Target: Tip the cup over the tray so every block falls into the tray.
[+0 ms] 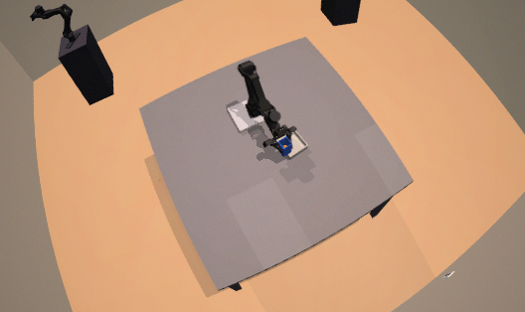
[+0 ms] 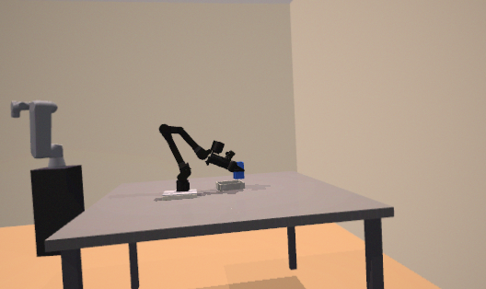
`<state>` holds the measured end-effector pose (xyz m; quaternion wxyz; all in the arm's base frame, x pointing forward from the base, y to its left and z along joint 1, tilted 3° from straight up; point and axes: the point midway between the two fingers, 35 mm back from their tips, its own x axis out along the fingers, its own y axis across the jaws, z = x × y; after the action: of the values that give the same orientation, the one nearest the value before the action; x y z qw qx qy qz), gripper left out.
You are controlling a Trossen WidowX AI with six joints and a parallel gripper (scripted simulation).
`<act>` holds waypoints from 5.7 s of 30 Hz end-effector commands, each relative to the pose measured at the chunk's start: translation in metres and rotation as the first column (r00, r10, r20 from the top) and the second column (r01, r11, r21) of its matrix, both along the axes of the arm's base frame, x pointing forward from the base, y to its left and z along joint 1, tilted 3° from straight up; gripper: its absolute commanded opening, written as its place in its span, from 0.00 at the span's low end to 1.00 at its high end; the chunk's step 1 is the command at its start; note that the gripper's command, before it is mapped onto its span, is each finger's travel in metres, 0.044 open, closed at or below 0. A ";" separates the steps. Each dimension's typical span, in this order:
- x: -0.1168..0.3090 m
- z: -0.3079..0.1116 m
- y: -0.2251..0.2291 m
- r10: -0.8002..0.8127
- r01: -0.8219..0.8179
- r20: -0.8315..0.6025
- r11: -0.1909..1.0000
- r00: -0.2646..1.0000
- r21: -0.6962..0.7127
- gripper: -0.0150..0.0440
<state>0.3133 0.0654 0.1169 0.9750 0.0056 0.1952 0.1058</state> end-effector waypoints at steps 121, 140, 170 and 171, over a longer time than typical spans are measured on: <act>-0.023 0.007 0.077 0.196 0.712 -0.703 -0.395 0.683 0.581 0.25; -0.022 0.005 0.078 0.348 0.711 -0.726 -0.650 0.593 0.269 0.25; -0.021 0.004 0.079 0.501 0.636 -0.655 -0.771 0.566 -0.040 0.25; -0.021 0.004 0.079 0.503 0.636 -0.649 -0.771 0.571 -0.038 0.25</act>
<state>0.2934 0.1464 0.1236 0.0685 0.9560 0.2434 -0.1488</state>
